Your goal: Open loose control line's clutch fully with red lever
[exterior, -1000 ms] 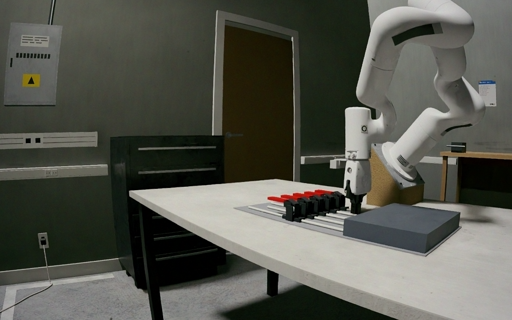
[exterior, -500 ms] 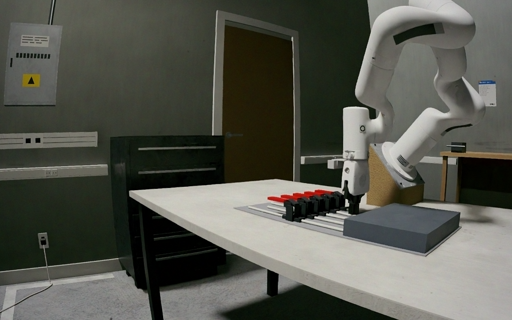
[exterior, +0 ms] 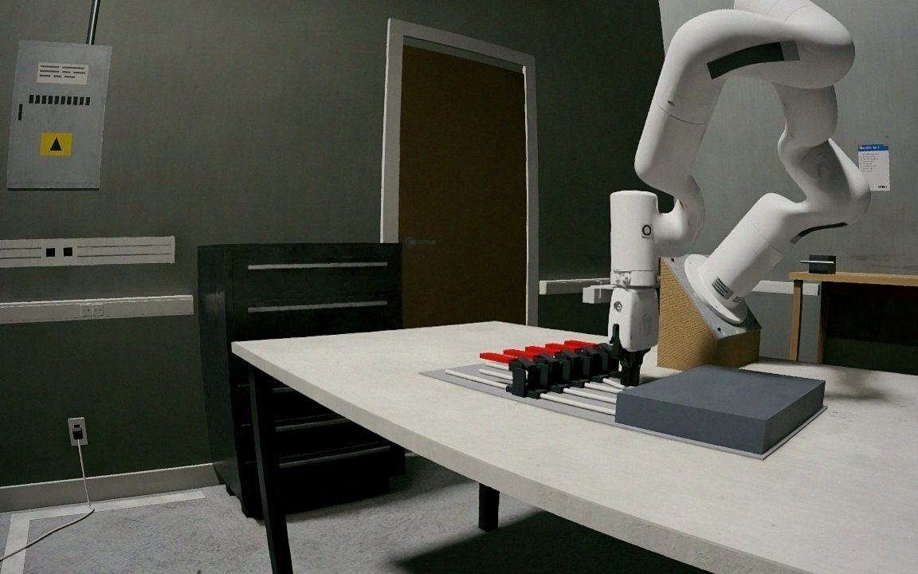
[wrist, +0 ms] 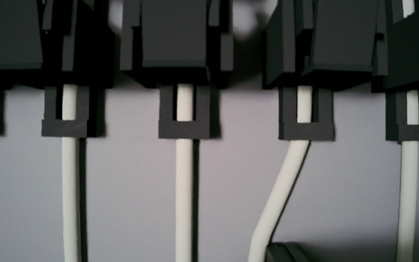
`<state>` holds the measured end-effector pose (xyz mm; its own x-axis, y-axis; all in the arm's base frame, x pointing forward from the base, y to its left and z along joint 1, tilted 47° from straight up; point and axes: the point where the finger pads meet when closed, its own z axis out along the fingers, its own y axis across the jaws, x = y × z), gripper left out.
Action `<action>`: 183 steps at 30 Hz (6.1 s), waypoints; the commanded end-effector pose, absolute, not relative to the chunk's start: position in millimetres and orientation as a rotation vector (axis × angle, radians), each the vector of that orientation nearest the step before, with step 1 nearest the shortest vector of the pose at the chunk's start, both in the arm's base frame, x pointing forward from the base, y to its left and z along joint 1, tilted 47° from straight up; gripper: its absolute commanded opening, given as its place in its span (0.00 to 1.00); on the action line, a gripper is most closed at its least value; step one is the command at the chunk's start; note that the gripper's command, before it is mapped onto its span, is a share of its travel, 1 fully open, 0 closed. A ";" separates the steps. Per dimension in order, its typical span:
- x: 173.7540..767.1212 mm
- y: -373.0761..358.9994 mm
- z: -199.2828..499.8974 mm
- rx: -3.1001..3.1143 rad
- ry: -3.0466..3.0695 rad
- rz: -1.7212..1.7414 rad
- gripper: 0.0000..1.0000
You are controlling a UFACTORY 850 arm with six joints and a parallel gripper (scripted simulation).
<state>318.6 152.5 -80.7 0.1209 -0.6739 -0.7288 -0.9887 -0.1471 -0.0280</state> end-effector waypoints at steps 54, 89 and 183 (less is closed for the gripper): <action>308.8 150.7 -80.7 -1.882 1.603 0.786 0.00; 291.6 144.0 -77.4 -1.882 1.603 0.786 0.00; 290.6 107.9 52.4 -1.882 1.603 0.786 0.00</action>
<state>290.1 108.2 52.3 0.1216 -0.6733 -0.7293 -0.9888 -0.1464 -0.0297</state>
